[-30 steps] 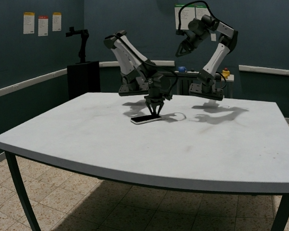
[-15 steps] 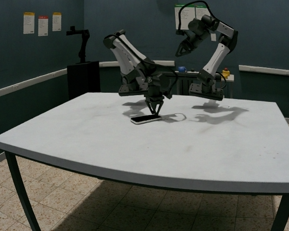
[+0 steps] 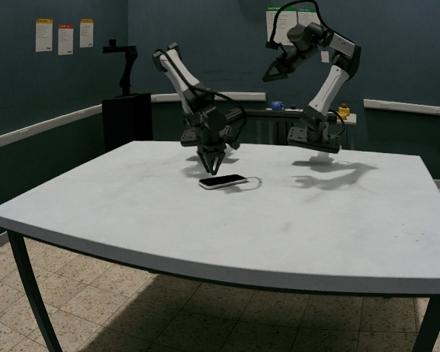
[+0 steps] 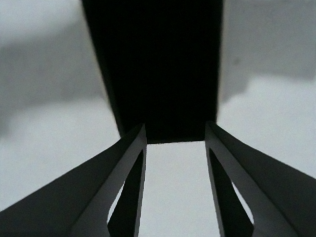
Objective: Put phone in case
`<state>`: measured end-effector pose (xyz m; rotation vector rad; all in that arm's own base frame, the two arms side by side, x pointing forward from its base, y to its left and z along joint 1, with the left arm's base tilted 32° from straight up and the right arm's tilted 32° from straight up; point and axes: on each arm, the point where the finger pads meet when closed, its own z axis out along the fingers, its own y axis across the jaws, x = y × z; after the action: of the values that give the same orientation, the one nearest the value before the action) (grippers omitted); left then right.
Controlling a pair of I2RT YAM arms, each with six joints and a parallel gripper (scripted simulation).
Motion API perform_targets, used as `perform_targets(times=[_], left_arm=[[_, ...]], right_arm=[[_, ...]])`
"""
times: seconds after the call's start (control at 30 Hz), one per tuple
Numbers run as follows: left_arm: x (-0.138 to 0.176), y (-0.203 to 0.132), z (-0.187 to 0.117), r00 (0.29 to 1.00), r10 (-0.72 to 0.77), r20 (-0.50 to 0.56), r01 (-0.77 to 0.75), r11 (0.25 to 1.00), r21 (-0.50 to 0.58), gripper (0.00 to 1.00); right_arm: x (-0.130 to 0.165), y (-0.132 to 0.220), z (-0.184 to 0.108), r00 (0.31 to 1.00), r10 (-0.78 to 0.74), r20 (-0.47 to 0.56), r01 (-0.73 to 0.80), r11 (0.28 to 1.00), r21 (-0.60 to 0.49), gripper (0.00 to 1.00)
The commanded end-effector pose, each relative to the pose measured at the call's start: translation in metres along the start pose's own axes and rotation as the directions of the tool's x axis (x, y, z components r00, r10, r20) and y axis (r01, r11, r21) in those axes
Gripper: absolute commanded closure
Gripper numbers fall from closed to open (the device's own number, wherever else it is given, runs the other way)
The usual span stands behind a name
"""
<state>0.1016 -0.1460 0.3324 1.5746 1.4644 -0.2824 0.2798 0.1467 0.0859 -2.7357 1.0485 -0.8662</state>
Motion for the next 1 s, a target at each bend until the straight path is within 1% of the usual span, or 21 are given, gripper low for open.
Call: perform_targets(times=[0.0,0.13,0.37,0.47,0.53,0.97], left_arm=[[-0.009,0.009,0.002,0.999,-0.028,0.036,0.029,0.999,-0.037,0.0],[-0.009,0.009,0.002,0.999,-0.028,0.037,0.03,0.999,-0.038,0.0],[-0.009,0.009,0.002,0.999,-0.028,0.037,0.03,0.999,-0.038,0.0],[-0.009,0.009,0.002,0.999,-0.03,0.035,0.031,0.999,-0.036,0.0],[-0.009,0.009,0.002,0.999,-0.03,0.034,0.031,0.999,-0.035,0.0],[-0.009,0.009,0.002,0.999,-0.03,0.034,0.031,0.999,-0.035,0.0]], right_arm=[[0.011,0.002,-0.011,0.998,-0.052,0.023,0.052,0.999,0.001,0.65],[0.019,0.0,-0.012,1.0,-0.023,0.005,0.023,1.0,0.011,0.65],[0.018,0.003,-0.014,1.0,-0.03,0.009,0.03,1.0,0.003,0.65],[0.013,0.007,-0.005,0.999,-0.043,0.021,0.043,0.999,-0.008,0.65],[0.01,0.008,0.007,0.999,-0.047,0.024,0.048,0.999,-0.017,0.65],[0.01,0.007,0.022,0.999,-0.047,0.024,0.048,0.999,-0.017,0.65]])
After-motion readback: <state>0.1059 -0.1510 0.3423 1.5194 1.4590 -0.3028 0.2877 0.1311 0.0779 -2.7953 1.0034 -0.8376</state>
